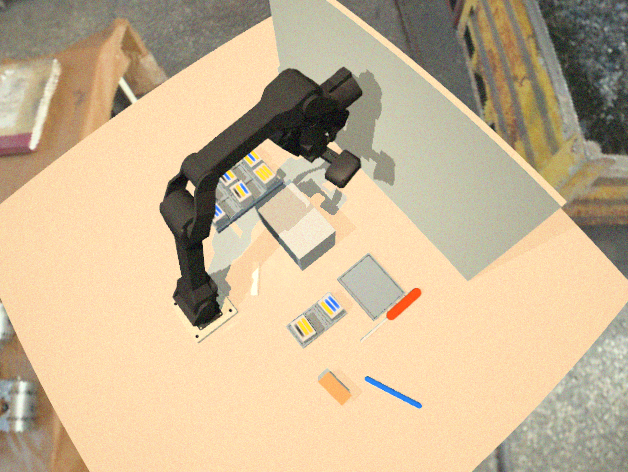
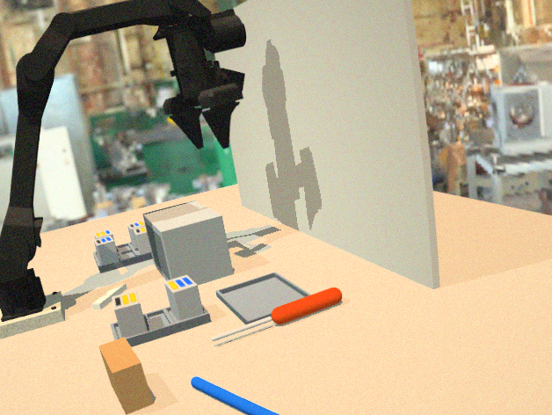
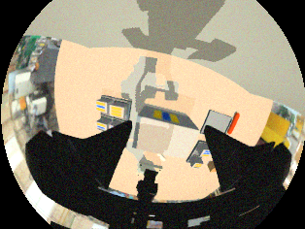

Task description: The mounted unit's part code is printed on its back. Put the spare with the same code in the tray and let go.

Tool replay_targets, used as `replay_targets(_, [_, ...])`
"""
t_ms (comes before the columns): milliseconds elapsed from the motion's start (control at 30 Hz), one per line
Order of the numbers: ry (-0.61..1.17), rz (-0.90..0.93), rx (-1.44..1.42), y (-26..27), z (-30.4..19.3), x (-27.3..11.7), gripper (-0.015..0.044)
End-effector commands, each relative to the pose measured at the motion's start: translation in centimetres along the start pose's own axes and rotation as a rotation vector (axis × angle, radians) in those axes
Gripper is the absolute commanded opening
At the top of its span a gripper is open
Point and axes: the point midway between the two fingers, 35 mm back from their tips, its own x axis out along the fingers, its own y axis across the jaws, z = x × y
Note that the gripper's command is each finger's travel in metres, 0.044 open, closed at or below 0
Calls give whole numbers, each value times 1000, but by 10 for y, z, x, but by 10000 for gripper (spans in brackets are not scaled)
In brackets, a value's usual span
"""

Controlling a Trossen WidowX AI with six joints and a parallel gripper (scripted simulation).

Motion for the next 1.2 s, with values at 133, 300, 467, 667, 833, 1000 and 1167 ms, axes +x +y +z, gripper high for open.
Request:
replay_targets(133, [38, 48, -811, 120, -2, 31, 440])
replay_targets(300, [45, 73, -1212, 176, -17, 43, 440])
replay_targets(467, [47, 85, -1388, 200, -27, 48, 440])
replay_targets(667, [47, 85, -1388, 200, -27, 48, 440])
replay_targets(833, [47, 85, -1388, 200, -24, 61, 361])
replay_targets(1000, [46, 85, -1388, 199, -22, 88, 300])
replay_targets(1167, [46, 85, -1388, 199, -22, 88, 300])
